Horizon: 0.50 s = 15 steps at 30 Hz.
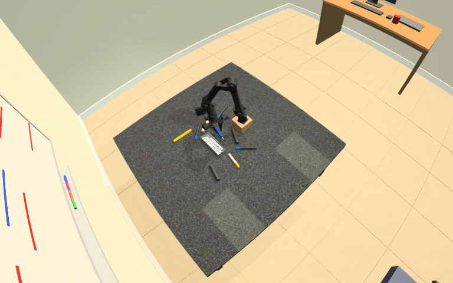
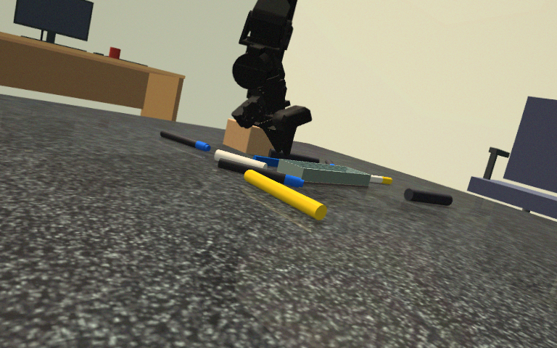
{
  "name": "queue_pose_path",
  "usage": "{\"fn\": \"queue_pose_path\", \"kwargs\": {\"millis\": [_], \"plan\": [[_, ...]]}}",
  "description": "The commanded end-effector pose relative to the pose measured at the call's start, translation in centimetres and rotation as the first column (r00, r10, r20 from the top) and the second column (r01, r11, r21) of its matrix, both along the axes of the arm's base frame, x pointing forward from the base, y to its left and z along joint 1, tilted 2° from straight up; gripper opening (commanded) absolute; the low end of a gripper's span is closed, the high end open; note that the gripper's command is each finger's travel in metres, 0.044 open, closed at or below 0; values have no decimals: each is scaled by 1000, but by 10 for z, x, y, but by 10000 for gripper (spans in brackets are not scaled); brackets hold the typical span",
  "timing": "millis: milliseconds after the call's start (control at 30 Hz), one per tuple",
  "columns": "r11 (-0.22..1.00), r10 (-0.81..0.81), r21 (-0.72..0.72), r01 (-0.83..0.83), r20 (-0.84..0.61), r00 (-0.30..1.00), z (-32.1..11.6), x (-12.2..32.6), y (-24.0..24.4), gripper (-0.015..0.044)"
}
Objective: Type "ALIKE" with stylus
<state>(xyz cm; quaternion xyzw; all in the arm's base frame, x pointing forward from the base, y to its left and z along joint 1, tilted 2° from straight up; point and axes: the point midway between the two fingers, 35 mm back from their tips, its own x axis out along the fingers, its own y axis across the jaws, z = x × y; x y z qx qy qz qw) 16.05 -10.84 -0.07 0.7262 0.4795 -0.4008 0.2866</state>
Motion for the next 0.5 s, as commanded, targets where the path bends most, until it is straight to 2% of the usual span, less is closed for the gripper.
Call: {"fn": "queue_pose_path", "kwargs": {"millis": [0, 467], "plan": [[1000, -3, 10, 3, -2, 1000, -4, -1, 2, 150], [1000, -3, 11, 3, -2, 1000, -13, 0, 3, 150]]}}
